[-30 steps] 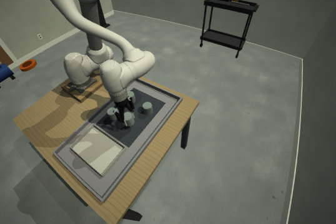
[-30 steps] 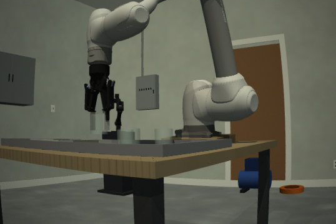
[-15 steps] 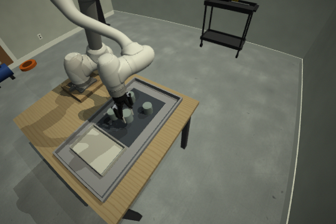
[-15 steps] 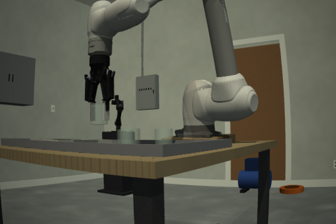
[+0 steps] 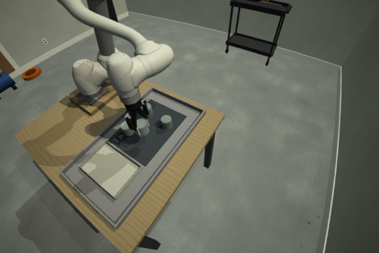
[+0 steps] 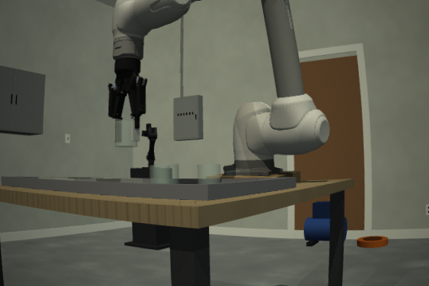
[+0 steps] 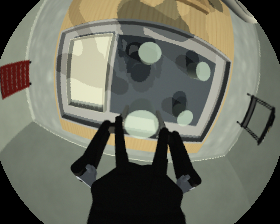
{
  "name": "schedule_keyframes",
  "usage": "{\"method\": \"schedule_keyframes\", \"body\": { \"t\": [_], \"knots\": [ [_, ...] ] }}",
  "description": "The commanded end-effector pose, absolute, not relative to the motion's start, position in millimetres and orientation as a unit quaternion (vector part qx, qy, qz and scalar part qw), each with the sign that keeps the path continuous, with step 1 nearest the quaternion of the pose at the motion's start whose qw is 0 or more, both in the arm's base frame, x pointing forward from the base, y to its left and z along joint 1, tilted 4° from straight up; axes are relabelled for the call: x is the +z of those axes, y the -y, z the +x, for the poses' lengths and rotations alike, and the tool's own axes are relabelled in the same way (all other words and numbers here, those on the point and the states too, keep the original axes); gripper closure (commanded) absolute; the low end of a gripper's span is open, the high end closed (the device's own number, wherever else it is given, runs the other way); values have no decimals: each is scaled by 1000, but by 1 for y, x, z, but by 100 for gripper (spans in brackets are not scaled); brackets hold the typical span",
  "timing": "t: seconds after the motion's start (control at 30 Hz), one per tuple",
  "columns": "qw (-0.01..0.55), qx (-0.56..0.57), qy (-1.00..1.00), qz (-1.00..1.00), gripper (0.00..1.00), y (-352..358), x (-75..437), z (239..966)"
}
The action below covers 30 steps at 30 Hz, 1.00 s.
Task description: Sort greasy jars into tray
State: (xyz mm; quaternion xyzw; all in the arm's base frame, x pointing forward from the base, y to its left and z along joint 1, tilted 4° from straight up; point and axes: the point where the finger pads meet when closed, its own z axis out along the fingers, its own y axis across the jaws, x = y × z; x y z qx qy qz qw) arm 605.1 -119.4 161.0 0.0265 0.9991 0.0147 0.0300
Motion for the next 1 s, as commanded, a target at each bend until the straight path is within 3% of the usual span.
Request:
{"method": "schedule_keyframes", "body": {
  "t": [0.0, 0.97],
  "knots": [
    [30, 15, -999, 26, 100, 120, 168, 605],
    [30, 15, -999, 26, 100, 194, 167, 579]
  ]
}}
